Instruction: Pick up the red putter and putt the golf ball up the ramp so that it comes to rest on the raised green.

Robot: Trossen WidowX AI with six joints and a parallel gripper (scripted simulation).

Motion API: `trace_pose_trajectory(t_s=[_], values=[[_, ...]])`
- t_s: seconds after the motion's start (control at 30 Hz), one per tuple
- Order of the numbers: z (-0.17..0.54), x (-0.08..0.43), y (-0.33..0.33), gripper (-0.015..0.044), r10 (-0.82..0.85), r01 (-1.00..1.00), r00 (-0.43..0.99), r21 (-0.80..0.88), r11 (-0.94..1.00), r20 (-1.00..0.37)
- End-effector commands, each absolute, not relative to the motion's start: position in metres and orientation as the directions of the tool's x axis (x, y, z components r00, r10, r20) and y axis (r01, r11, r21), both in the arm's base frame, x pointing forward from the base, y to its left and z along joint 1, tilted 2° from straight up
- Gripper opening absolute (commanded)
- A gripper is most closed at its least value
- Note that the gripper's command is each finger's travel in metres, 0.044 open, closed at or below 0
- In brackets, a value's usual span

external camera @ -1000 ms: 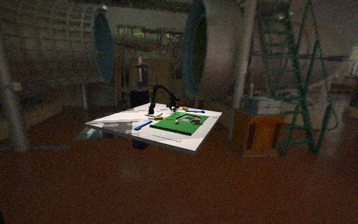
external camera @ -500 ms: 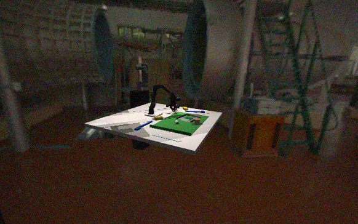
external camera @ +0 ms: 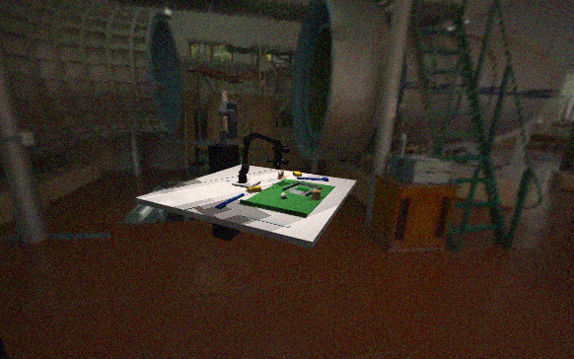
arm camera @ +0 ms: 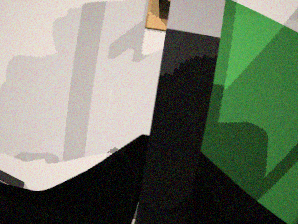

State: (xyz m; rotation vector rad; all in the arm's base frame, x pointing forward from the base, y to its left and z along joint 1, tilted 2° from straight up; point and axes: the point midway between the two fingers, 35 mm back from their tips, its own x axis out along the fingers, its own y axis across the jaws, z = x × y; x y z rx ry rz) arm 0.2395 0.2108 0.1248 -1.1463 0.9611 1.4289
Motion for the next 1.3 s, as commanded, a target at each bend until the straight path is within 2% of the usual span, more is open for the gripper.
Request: trace_pose_trajectory(t_s=[0.0, 0.2, 0.67, 1.27], values=[[0.144, 0.238, 0.211, 0.0000, 0.240, -0.988, -0.015, -0.023, -0.154, -0.971], [0.138, 0.244, 0.204, 0.0000, 0.229, -0.992, -0.010, -0.020, -0.125, -0.973], [0.144, 0.286, 0.136, 0.0000, 0.191, -0.974, 0.066, -0.022, 0.225, -0.979], [0.154, 0.303, 0.037, 0.0000, 0.102, -0.772, 0.113, -0.023, 0.635, -0.988]])
